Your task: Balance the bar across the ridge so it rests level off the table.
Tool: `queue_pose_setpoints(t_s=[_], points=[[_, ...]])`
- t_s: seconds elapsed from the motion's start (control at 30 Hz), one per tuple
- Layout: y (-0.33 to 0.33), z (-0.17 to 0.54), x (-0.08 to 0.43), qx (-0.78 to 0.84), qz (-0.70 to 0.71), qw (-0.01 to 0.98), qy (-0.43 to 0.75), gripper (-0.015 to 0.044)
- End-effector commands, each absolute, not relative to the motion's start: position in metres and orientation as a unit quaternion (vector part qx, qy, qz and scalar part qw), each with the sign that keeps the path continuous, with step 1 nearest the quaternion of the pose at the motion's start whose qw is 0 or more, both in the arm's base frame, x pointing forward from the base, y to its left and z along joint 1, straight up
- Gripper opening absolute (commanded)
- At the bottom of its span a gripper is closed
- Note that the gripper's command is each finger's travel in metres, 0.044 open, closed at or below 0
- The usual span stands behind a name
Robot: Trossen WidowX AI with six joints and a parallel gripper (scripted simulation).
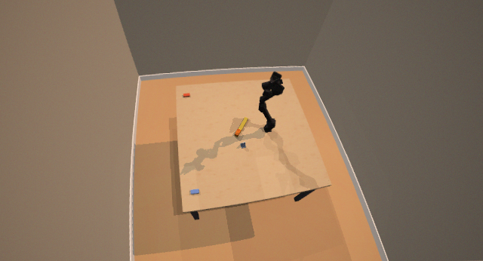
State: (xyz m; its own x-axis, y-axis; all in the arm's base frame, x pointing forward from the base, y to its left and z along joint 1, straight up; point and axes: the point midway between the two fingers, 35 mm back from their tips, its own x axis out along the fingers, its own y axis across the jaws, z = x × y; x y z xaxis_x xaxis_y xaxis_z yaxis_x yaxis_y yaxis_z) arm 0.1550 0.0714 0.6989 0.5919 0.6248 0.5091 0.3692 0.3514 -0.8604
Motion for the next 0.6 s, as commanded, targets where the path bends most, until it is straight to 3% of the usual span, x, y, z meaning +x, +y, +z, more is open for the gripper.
queue_pose_setpoints(t_s=[0.0, 0.57], points=[[0.068, 0.706, 0.141, -0.588, 0.049, 0.671, -0.449, 0.0315], [0.069, 0.724, 0.091, -0.695, -0.125, 0.549, -0.447, 0.0315]])
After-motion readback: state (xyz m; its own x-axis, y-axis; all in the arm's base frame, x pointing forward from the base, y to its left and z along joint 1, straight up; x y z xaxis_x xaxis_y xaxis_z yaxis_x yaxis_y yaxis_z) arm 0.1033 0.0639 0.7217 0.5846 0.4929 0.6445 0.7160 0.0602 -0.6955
